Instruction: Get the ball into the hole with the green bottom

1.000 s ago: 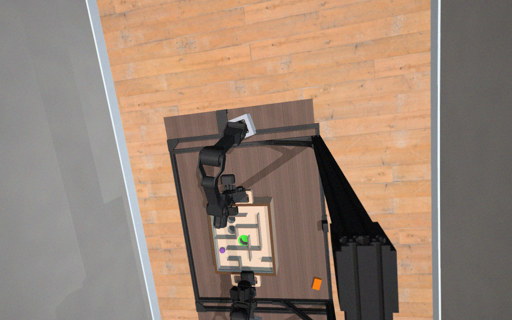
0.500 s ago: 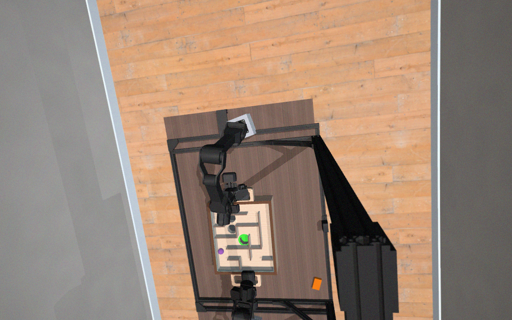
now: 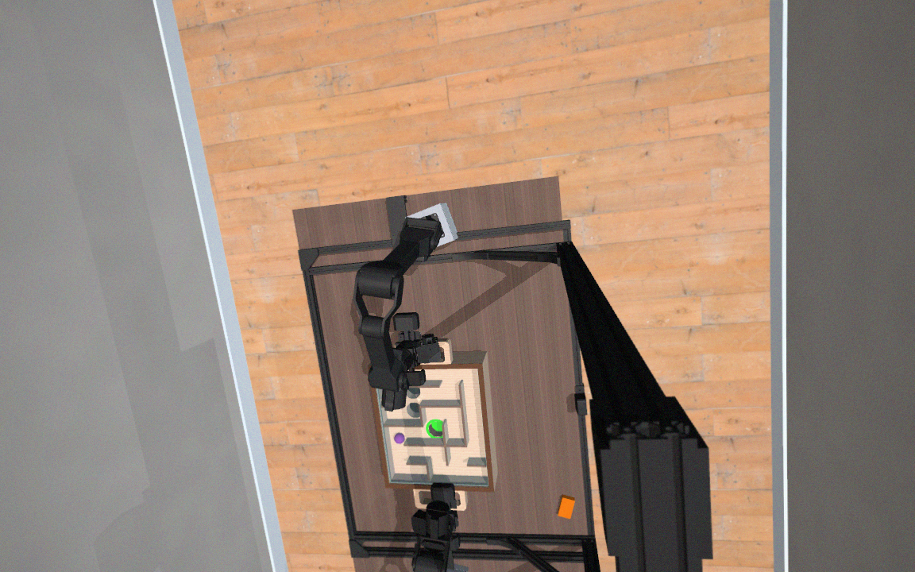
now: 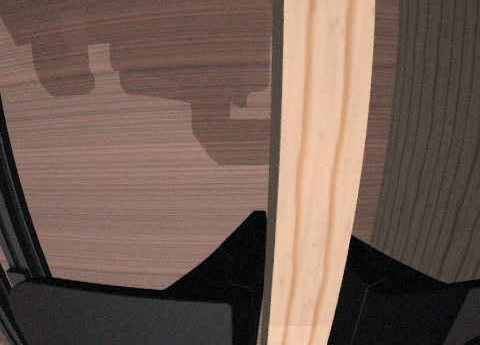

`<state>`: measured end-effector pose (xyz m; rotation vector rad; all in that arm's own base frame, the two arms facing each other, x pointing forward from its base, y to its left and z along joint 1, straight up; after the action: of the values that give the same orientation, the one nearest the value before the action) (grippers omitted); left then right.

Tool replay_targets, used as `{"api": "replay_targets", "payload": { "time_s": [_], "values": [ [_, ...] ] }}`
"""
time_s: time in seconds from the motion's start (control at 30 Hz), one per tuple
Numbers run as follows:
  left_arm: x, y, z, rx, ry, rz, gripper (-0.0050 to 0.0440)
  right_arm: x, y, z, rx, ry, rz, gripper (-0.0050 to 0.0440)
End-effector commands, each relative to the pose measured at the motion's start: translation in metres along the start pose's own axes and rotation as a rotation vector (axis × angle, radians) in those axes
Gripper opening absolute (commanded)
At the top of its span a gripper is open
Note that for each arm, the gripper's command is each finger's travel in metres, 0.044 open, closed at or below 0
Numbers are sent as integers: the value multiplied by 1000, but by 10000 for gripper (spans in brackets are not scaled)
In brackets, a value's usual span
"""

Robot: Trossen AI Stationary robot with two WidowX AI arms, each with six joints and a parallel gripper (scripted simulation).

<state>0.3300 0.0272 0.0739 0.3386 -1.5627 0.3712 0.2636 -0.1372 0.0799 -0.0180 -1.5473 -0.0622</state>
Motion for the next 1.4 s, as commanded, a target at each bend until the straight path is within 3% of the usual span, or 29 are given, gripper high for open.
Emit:
{"api": "replay_targets", "payload": {
  "time_s": [0.0,0.17,0.57,1.1,1.37],
  "values": [
    [10,-3,-2,-2,24,-16,20,-7,1,2,1,-32,20,20],
    [17,-7,-4,-2,49,-63,20,-15,5,4,0,-57,66,20],
    [17,-7,-4,-2,47,-67,20,-15,5,4,0,-55,70,20],
    [-3,-3,2,-2,-29,-17,20,5,2,-2,0,21,20,20],
    [13,-3,-3,-1,40,-14,20,-11,1,3,1,-48,17,20]
  ]
}}
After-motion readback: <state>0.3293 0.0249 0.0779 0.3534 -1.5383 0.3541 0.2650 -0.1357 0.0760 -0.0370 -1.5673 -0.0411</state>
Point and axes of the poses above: on each arm, the point midway between the two fingers, 35 mm back from their tips, its own x axis back along the fingers, its own z axis across the jaws, y = z × x, the point moved 4 cm from there along x, back along the fingers, and after that the axes turned 13 degrees about x, right-handed, at the moved point
